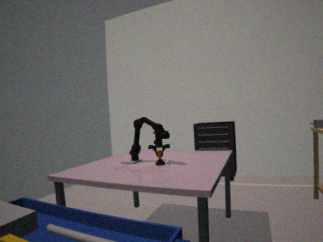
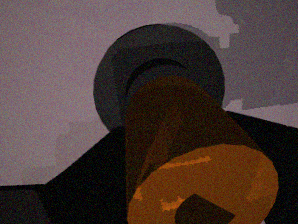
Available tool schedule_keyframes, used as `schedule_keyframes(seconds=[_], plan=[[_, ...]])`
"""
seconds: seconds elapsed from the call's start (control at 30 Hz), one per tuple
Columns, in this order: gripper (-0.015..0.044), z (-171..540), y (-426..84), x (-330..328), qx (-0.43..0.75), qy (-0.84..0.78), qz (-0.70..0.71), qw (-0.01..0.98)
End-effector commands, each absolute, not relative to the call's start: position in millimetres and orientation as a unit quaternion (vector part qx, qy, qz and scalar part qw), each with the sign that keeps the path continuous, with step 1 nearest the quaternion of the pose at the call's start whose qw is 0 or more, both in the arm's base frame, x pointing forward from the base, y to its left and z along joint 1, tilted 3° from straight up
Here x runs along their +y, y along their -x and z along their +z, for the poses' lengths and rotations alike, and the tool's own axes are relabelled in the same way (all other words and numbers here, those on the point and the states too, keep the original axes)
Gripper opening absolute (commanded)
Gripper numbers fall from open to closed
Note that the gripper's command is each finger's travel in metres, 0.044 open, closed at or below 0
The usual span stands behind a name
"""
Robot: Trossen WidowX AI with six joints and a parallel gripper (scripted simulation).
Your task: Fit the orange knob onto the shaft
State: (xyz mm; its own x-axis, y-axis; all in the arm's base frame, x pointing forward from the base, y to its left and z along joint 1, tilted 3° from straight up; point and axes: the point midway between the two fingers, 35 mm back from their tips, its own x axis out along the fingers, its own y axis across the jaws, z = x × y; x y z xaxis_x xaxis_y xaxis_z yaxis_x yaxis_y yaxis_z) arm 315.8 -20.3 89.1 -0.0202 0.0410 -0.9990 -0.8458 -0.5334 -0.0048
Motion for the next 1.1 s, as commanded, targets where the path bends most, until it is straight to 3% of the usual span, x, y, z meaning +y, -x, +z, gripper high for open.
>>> schedule_keyframes(seconds=[0.0,0.87,1.07], plan=[[0.0000,91.7,-319.0,-20.8,0.320,0.614,0.635,0.341],[0.0000,90.7,-315.0,-20.4,0.320,0.614,0.635,0.341],[0.0000,91.9,-315.6,-20.4,0.266,0.641,0.660,0.288]])
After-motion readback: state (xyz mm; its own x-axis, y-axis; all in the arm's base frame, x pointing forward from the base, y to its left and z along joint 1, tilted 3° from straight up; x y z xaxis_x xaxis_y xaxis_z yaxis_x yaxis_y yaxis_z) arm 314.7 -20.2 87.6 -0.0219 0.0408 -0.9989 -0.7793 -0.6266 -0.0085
